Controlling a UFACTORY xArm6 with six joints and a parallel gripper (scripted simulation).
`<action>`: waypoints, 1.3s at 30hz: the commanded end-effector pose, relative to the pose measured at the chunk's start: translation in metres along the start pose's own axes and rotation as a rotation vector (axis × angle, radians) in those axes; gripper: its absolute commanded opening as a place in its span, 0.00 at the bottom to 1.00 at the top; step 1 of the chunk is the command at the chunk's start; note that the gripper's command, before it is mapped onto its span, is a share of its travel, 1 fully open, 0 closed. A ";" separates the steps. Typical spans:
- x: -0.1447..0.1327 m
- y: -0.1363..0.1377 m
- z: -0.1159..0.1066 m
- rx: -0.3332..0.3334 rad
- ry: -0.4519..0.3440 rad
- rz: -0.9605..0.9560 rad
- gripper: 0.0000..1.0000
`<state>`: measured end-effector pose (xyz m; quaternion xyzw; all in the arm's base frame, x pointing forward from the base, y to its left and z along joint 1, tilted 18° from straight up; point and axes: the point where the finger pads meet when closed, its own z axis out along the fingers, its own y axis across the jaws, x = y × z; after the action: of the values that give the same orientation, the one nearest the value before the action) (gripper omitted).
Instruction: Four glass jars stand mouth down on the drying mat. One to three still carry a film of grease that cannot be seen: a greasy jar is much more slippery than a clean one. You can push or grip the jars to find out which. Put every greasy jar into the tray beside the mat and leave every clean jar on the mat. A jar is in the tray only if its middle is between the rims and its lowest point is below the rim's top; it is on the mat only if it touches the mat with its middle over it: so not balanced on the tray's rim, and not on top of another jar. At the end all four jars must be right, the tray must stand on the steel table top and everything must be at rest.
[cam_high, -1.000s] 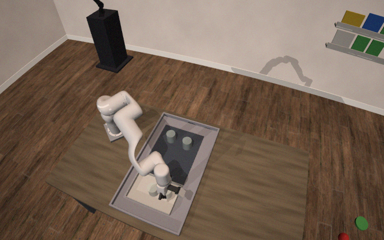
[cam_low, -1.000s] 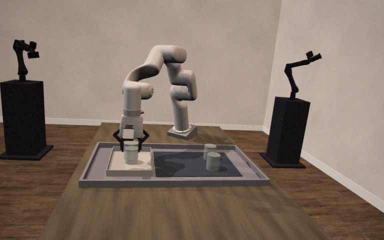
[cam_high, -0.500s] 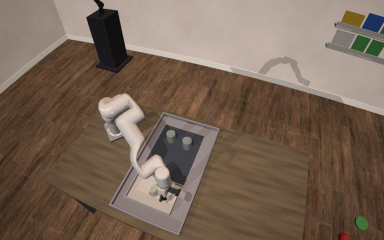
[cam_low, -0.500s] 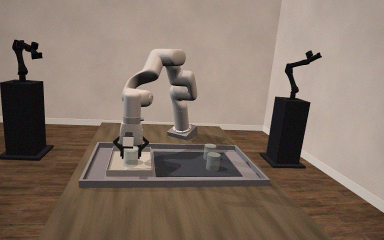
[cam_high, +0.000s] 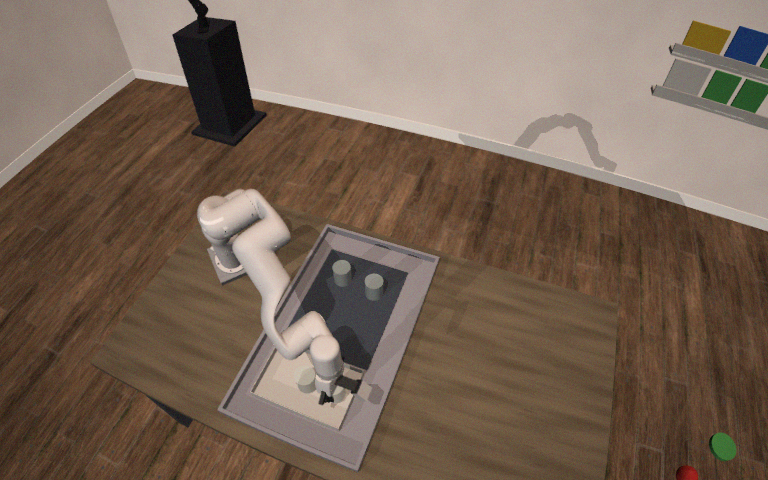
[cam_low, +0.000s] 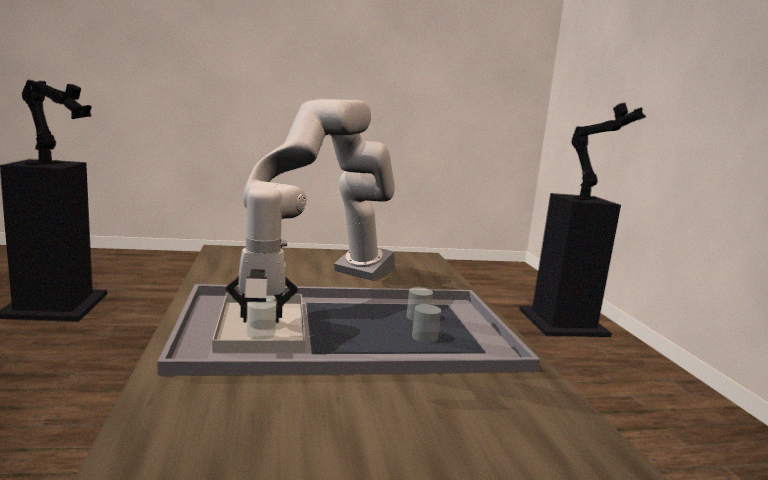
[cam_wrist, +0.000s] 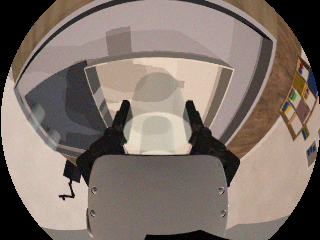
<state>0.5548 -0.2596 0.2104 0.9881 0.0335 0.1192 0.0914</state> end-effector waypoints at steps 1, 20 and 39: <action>0.002 0.001 0.000 -0.003 0.005 0.000 0.00; 0.002 0.001 0.012 -0.003 0.005 0.000 1.00; 0.002 0.001 -0.019 -0.003 0.005 0.000 1.00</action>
<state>0.5534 -0.2586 0.2162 0.9881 0.0335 0.1192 0.0914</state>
